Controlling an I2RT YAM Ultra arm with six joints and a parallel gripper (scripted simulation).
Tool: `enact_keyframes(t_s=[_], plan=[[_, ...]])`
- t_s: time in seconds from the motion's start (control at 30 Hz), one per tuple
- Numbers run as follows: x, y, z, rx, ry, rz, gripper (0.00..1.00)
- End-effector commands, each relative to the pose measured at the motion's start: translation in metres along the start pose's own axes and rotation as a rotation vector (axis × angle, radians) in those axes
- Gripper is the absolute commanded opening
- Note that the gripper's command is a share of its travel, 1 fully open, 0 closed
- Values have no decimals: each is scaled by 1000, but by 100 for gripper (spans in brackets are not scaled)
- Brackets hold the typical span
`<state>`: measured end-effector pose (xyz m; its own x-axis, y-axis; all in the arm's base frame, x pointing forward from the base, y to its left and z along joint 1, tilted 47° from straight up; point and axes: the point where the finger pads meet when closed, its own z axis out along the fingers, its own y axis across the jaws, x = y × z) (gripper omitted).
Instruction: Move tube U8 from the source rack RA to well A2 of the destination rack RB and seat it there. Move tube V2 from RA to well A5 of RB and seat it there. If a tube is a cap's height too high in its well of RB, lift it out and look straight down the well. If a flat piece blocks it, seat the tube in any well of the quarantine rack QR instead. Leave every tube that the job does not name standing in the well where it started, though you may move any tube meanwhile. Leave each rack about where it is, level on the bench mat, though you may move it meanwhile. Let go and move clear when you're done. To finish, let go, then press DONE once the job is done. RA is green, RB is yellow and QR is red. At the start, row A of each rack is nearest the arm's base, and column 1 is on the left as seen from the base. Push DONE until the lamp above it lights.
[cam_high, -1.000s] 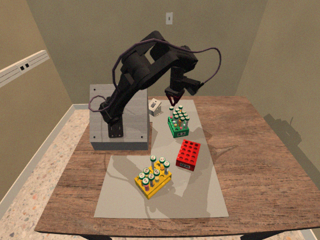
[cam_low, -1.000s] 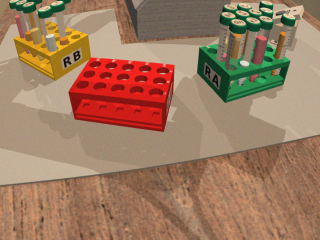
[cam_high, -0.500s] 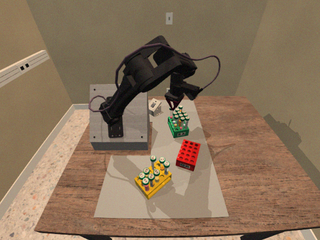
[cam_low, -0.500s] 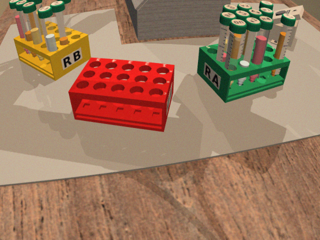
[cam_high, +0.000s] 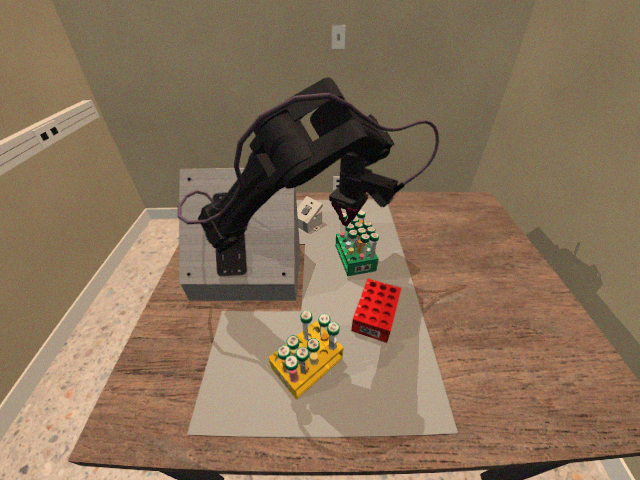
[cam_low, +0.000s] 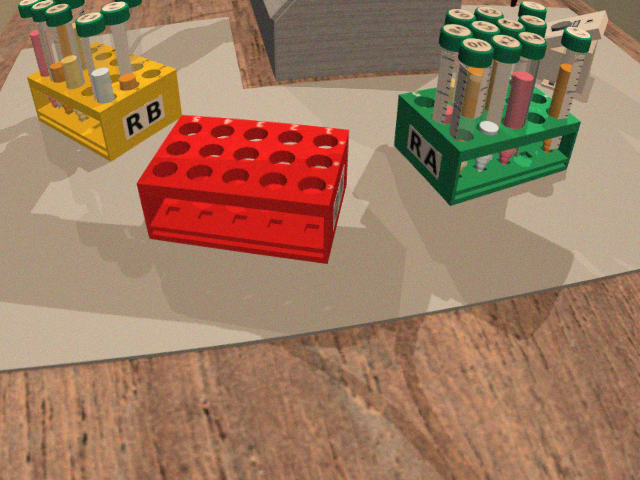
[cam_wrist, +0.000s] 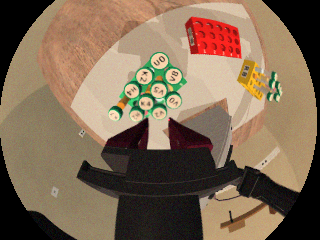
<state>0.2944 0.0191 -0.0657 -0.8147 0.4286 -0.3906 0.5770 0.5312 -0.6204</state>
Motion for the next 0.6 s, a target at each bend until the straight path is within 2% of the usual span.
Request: enact_keyframes(t_s=[0.0, 0.57], plan=[[-2, 4, -5, -18, -36, -16, 30], [-3, -4, 2, -14, -28, -8, 30]])
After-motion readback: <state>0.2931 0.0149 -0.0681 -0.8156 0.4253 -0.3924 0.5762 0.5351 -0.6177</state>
